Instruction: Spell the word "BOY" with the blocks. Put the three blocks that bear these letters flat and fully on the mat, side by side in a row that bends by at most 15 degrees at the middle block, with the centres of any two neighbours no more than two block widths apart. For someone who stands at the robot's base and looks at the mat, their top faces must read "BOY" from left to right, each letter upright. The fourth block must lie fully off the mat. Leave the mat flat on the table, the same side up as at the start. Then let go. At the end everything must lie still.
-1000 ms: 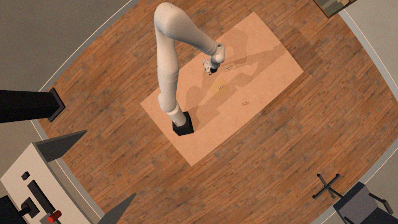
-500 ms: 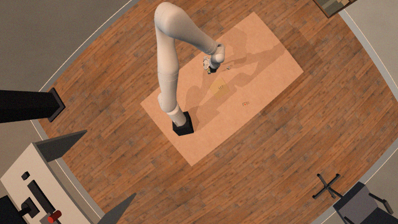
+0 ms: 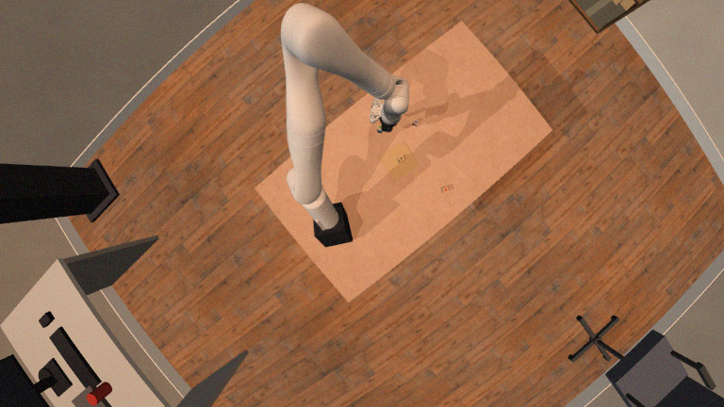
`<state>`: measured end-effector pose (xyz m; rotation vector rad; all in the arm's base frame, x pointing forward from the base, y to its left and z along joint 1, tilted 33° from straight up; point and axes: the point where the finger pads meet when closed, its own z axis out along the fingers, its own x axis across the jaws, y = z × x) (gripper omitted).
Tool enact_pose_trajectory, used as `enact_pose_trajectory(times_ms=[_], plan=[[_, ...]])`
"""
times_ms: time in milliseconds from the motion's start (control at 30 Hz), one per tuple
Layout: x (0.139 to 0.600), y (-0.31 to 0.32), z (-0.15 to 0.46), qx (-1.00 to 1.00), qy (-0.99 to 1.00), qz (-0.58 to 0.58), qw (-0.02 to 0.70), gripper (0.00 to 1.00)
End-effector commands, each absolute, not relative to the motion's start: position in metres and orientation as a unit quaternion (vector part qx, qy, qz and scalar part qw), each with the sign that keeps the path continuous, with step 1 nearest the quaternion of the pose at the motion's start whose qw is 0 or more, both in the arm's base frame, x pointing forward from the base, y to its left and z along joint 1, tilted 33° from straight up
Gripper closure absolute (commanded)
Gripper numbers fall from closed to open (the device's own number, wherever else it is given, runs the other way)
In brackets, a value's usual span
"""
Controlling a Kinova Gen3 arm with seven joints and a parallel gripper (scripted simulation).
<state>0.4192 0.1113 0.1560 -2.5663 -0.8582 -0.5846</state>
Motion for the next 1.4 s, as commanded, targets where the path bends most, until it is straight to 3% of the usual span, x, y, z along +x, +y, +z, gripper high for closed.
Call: enact_pose_trajectory(times_ms=[0,1367], plan=[[0.4201,0.1128,0.1566,-0.914,-0.294,-0.205,0.188,0.00],[0.4267,0.1145,0.1582,-0.937,-0.209,-0.189,0.204,0.00]])
